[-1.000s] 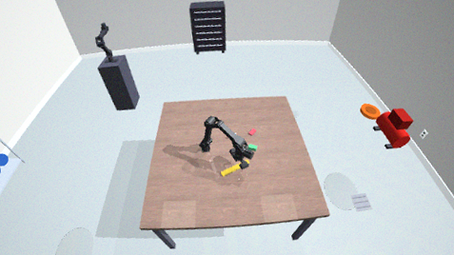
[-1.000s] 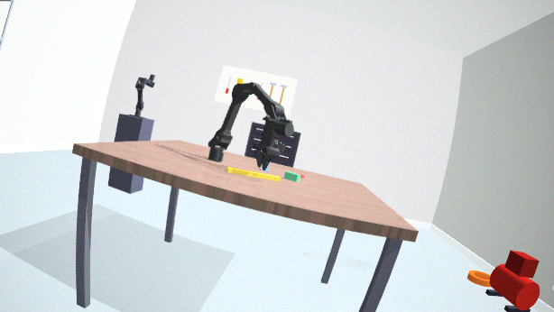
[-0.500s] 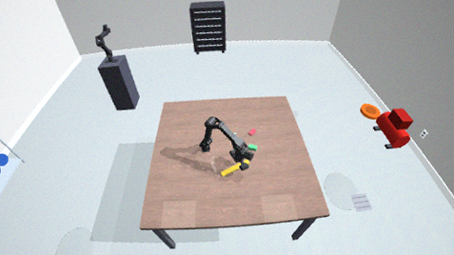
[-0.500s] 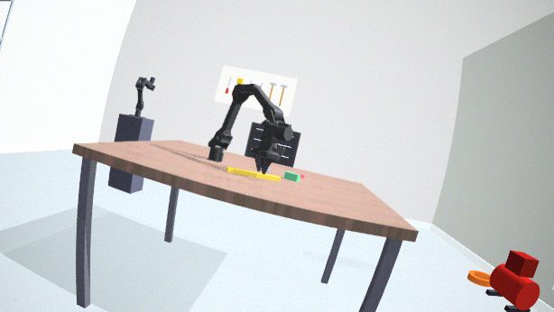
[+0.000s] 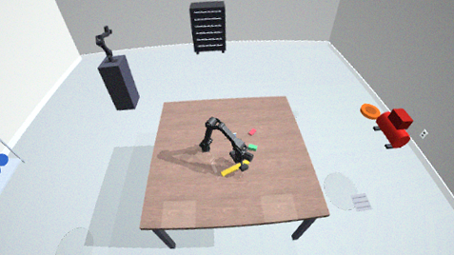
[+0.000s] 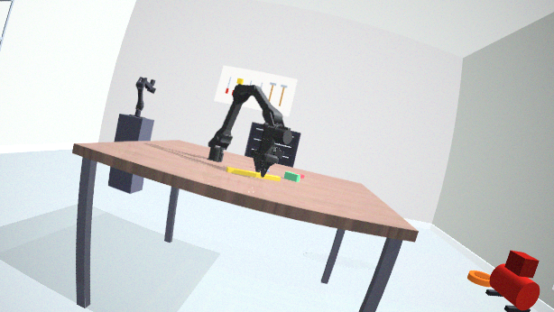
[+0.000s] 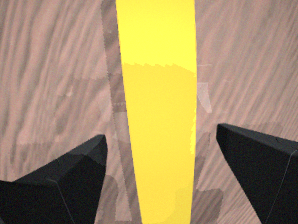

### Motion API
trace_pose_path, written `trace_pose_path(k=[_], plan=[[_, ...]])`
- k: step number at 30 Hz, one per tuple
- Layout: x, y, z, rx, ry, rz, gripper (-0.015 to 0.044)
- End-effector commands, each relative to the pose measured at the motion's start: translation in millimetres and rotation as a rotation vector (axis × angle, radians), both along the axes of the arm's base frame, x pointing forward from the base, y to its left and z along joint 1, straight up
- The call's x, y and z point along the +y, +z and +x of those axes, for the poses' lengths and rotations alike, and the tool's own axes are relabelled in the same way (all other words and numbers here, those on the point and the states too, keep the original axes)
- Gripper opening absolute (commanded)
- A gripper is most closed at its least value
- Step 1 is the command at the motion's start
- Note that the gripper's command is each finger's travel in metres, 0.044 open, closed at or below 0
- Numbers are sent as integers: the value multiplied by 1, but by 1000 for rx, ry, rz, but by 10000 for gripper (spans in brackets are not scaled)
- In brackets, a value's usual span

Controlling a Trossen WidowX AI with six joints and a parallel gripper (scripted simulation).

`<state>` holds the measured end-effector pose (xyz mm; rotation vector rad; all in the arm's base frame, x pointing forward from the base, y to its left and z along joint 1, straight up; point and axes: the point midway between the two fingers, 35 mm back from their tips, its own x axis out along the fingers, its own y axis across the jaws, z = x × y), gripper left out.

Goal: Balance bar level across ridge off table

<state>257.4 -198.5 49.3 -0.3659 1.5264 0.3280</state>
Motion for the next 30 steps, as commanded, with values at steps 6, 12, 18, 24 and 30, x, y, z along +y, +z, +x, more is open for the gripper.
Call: trace_pose_path(k=[6,12,18,24,30], plan=[[0,0,0,1,0,1,263],[0,0,0,1,0,1,144],[0,0,0,1,0,1,85],[-1,13,2,0,1,1,0],[-2,28,3,0,1,1,0]])
